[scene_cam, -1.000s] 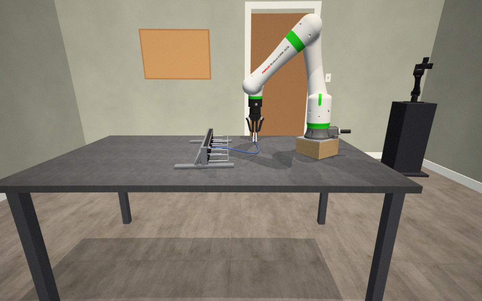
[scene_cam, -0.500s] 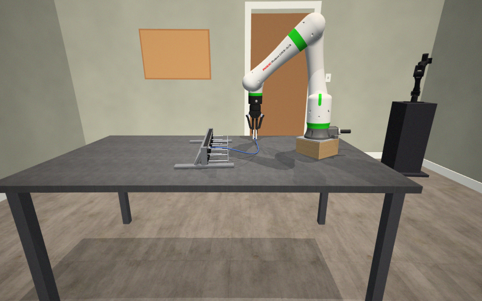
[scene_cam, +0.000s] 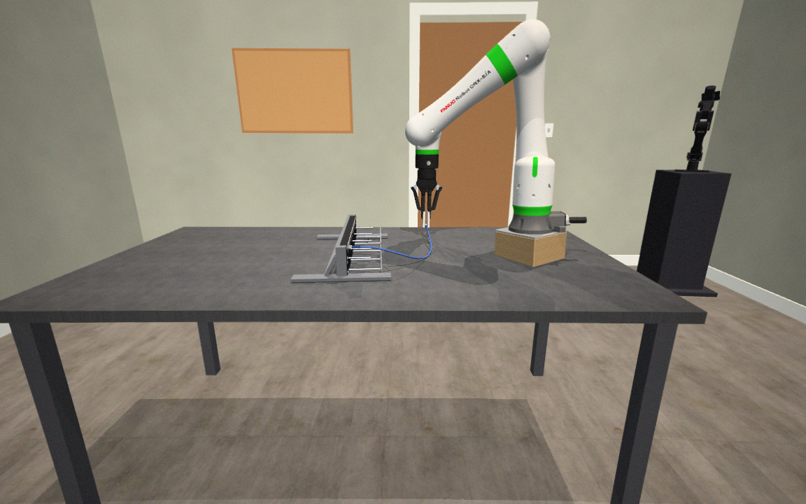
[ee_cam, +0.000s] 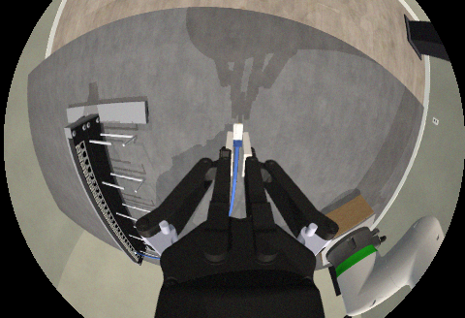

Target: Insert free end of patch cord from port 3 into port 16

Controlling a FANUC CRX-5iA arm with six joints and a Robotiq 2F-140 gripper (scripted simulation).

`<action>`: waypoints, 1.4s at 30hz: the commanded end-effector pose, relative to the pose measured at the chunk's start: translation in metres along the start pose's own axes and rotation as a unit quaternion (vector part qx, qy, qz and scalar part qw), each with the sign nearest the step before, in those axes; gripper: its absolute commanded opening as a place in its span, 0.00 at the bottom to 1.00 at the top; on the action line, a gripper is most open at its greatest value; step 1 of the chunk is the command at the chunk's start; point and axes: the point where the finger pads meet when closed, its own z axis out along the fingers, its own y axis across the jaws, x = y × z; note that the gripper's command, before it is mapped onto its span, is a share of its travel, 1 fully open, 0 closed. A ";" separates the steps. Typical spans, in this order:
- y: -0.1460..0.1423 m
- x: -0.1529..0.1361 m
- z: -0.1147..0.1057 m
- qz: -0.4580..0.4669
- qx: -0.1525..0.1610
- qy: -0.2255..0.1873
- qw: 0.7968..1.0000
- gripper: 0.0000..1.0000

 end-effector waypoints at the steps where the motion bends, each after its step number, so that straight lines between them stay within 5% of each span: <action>1: 0.000 0.000 -0.005 0.000 0.000 0.000 1.000 0.00; 42: 0.000 0.000 -0.012 0.000 0.000 0.000 1.000 0.00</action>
